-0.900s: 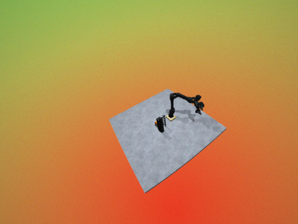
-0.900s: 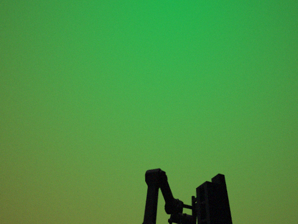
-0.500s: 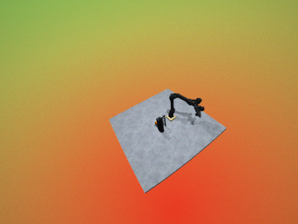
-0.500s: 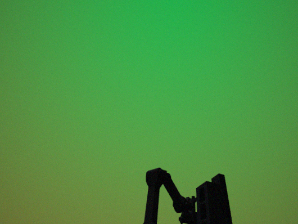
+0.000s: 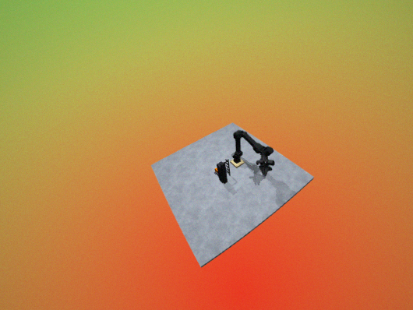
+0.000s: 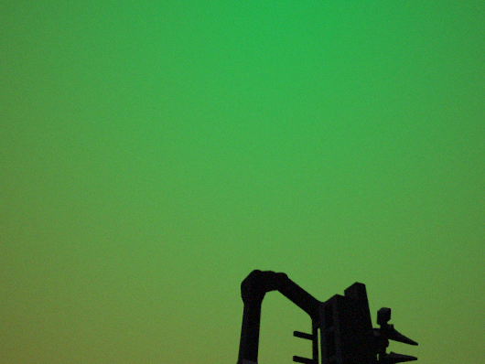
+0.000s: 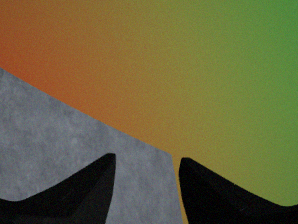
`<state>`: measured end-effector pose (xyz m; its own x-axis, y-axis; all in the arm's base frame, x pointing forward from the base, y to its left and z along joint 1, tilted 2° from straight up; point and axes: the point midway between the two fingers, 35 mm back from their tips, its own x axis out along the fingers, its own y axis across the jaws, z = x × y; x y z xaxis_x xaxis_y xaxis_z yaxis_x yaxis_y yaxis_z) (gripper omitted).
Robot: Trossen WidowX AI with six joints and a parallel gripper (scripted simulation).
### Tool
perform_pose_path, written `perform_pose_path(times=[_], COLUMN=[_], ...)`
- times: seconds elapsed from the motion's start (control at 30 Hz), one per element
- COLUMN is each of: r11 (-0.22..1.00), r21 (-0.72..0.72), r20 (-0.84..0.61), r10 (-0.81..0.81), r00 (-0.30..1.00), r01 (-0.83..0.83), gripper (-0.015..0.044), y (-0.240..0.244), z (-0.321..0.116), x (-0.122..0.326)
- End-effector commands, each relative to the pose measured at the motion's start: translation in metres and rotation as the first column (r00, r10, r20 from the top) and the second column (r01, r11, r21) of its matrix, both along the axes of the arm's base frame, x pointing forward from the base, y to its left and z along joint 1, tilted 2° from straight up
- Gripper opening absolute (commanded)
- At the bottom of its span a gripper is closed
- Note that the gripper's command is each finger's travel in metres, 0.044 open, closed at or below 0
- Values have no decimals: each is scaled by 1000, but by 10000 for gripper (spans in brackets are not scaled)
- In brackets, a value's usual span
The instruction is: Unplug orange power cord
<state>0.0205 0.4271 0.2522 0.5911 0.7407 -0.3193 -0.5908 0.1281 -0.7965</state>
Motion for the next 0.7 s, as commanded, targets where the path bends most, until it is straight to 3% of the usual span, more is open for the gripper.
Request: perform_pose_path(times=[0.0,0.4,0.67], r11=[992,891,725], r21=[41,109,137], r20=[-115,-391,-585], r10=[-114,-370,-490], r00=[987,843,646], r01=[119,441,675], gripper=[160,160,160], y=[-4,-42,-90], z=[0,-4,-9], x=[53,179,258])
